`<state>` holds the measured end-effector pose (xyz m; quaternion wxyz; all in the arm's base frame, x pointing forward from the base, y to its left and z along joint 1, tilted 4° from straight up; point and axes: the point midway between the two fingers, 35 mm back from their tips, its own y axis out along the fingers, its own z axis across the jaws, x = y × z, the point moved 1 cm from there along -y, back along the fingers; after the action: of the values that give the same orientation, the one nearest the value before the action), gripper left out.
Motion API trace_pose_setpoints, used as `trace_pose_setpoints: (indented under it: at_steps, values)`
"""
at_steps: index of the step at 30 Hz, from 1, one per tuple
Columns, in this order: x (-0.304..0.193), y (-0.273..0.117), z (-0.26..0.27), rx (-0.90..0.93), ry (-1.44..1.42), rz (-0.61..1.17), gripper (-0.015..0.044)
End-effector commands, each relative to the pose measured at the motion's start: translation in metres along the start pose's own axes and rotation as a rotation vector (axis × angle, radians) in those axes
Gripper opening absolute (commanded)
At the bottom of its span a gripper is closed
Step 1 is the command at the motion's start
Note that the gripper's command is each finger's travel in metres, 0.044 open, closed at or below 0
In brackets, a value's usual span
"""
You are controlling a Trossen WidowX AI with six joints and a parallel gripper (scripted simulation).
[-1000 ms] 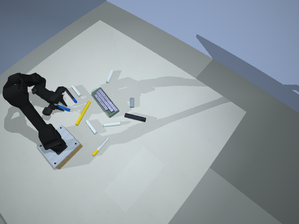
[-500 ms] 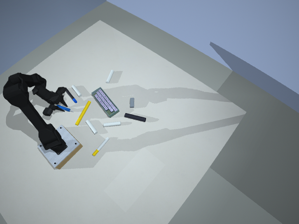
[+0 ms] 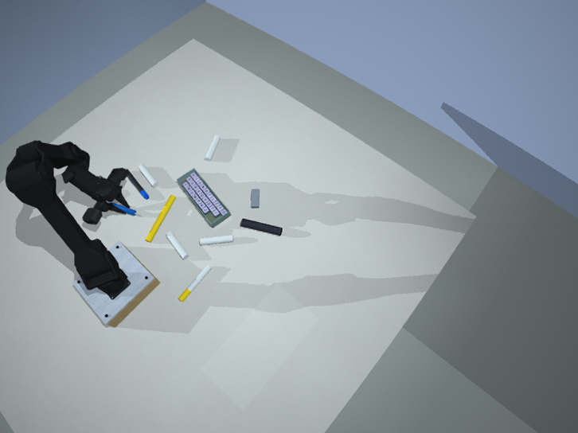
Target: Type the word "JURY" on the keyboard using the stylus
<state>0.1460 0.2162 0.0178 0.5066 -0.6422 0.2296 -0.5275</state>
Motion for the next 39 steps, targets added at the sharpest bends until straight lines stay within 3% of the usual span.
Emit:
trace_pose_setpoints:
  at_steps: [1, 9, 14, 30, 39]
  values:
    - [0.002, -0.003, 0.0, 0.0, 0.0, 0.0, 0.0]
    - [0.023, -0.041, 0.0, 0.0, 0.0, 0.0, 0.0]
    - [0.025, -0.044, 0.0, 0.0, 0.0, 0.0, 0.0]
    - [0.053, -0.012, 0.018, -0.152, 0.002, 0.072, 0.0]
    - [0.068, 0.002, 0.021, -0.289, 0.047, 0.197, 0.0]
